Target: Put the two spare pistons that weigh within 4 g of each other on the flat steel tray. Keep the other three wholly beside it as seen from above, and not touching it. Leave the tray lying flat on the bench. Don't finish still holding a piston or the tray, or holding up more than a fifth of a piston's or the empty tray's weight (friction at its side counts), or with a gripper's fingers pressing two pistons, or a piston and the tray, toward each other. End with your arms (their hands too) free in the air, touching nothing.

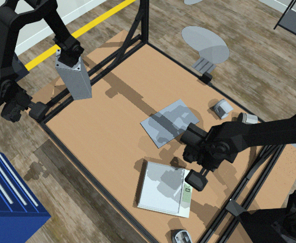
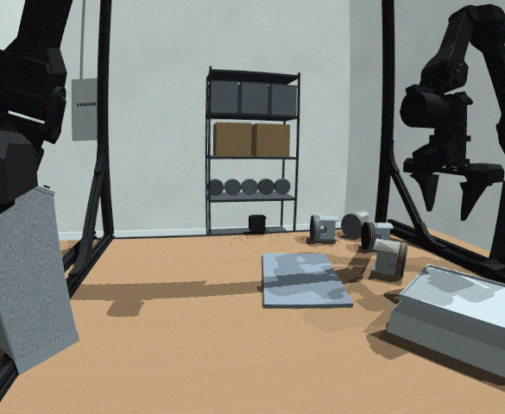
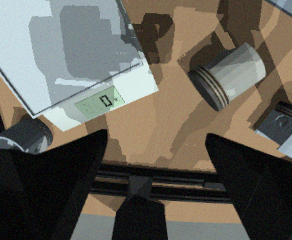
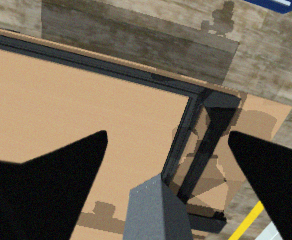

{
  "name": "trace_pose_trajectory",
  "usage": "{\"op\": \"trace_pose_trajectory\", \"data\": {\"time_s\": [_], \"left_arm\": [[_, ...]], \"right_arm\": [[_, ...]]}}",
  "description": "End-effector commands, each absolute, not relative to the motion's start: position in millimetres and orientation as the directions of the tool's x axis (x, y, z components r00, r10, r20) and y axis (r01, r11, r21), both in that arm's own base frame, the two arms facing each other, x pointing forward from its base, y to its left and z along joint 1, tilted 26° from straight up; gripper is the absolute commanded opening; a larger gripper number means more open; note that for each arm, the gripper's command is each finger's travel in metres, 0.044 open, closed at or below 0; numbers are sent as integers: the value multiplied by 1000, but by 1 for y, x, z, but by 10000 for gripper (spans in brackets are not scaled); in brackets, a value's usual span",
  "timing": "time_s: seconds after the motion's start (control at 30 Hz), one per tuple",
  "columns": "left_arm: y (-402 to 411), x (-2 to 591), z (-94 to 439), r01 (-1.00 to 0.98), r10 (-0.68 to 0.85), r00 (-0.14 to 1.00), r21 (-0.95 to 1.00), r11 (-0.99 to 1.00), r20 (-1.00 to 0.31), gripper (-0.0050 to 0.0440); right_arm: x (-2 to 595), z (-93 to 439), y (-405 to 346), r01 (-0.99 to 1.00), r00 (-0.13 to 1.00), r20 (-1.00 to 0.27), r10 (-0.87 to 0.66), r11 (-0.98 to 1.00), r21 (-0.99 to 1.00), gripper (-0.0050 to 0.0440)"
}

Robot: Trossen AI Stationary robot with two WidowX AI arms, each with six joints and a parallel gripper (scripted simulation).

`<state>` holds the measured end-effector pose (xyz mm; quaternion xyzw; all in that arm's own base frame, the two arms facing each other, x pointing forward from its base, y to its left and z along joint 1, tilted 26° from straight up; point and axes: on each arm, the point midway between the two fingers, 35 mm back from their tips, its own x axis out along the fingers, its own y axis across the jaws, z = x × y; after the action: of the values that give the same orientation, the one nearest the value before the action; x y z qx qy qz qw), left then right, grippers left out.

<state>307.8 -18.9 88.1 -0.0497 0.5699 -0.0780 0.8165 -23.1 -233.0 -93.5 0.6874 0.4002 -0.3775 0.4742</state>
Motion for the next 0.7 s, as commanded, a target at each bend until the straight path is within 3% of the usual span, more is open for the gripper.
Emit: {"op": "trace_pose_trajectory", "data": {"time_s": [0.0,0.67], "left_arm": [[-1,302,85,3,-188,350,-200,980,-918,378],[80,271,70,-198,-197,398,-294,935,-896,378]], "right_arm": [[-23,-93,-233,907,397,-897,193,-230,352,440],[-23,-93,-233,907,397,-897,193,-230,352,440]]}}
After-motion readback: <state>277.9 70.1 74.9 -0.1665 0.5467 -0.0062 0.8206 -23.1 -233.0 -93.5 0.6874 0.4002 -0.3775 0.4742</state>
